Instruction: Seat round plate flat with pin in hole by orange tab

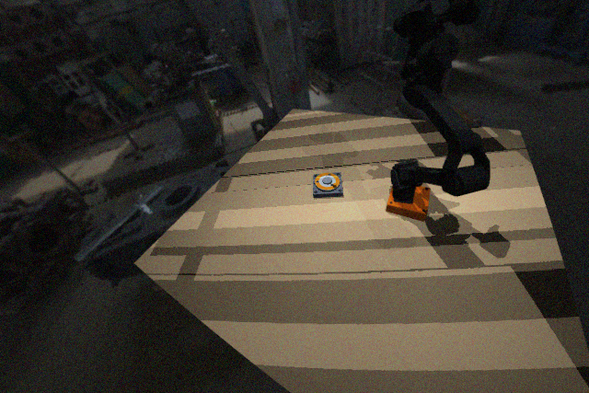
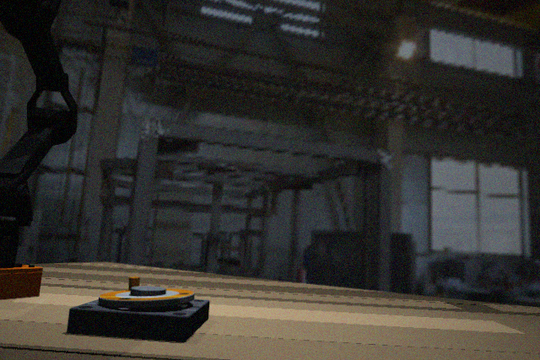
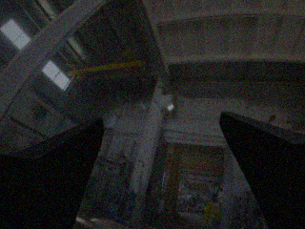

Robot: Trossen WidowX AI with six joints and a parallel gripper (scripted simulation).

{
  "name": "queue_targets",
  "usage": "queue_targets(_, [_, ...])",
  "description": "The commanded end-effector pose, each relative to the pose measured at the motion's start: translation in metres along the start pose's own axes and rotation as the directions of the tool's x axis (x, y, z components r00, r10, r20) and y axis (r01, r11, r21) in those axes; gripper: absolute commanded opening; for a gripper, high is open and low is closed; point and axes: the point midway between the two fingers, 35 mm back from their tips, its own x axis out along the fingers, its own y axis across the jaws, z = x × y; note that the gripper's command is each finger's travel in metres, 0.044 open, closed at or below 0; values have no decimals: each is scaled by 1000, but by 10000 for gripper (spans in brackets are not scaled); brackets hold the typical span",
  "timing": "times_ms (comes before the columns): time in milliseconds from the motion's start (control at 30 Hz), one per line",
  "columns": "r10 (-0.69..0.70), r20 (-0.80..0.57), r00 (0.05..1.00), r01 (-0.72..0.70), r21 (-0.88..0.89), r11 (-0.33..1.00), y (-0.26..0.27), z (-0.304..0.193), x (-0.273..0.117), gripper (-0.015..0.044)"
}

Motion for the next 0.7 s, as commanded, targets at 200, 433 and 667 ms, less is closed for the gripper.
queue_targets(200, [479, -42, 877, -469, 142, 871, 140, -14, -19, 216])
queue_targets(433, [854, -69, 516, -810, 285, 512, 261, -16, -101, 32])
queue_targets(667, [993, -120, 6, -913, 403, 55, 330, -16, -229, 0])
